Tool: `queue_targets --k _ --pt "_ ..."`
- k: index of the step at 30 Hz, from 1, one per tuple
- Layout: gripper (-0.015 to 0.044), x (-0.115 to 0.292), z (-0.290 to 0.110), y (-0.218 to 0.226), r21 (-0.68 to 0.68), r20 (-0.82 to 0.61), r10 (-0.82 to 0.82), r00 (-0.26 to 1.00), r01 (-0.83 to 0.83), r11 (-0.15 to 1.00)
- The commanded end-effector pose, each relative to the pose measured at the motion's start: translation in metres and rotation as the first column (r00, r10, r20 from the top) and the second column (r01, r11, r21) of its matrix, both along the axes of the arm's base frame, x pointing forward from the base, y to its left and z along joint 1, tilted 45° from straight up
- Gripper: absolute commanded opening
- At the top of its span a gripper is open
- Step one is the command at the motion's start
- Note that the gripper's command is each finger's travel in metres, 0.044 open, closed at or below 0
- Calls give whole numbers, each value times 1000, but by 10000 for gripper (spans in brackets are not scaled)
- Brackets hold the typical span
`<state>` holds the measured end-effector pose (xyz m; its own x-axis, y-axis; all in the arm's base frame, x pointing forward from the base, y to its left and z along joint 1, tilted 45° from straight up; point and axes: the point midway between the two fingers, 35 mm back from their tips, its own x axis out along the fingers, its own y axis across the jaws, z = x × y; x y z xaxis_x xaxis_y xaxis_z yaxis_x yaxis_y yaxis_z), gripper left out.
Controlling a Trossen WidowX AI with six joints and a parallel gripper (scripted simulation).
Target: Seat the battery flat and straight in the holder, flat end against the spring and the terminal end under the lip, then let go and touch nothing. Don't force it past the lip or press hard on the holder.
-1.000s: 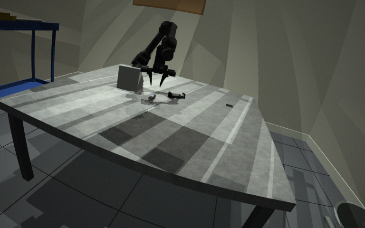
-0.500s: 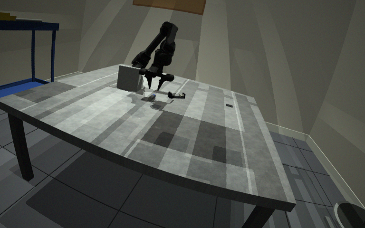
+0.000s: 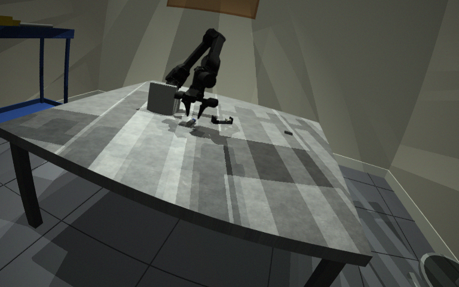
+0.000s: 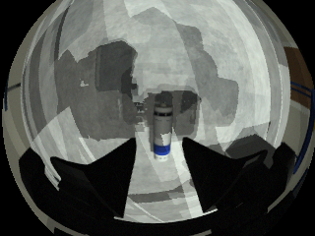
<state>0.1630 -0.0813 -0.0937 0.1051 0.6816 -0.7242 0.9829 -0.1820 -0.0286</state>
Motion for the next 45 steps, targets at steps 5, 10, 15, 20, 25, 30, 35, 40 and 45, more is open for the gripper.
queue_targets --k 5,10,15,20,25,30,35,40,45 --pt "226 -1 -9 13 13 -10 -3 1000 3 1000" --pt "226 -1 -14 19 14 -9 -2 1000 3 1000" --pt "226 -1 -19 24 15 -9 -2 1000 2 1000" --pt "121 -1 -19 24 15 -9 -2 1000 2 1000" --pt "88 -1 -19 24 15 -9 -2 1000 2 1000" --pt "64 -1 -19 24 15 -9 -2 1000 2 1000" --pt "64 0 -13 12 -11 -5 -8 1000 8 1000" --pt "64 -4 7 -4 4 -9 -4 1000 4 1000" --pt "64 -6 17 -12 13 -10 -2 1000 2 1000"
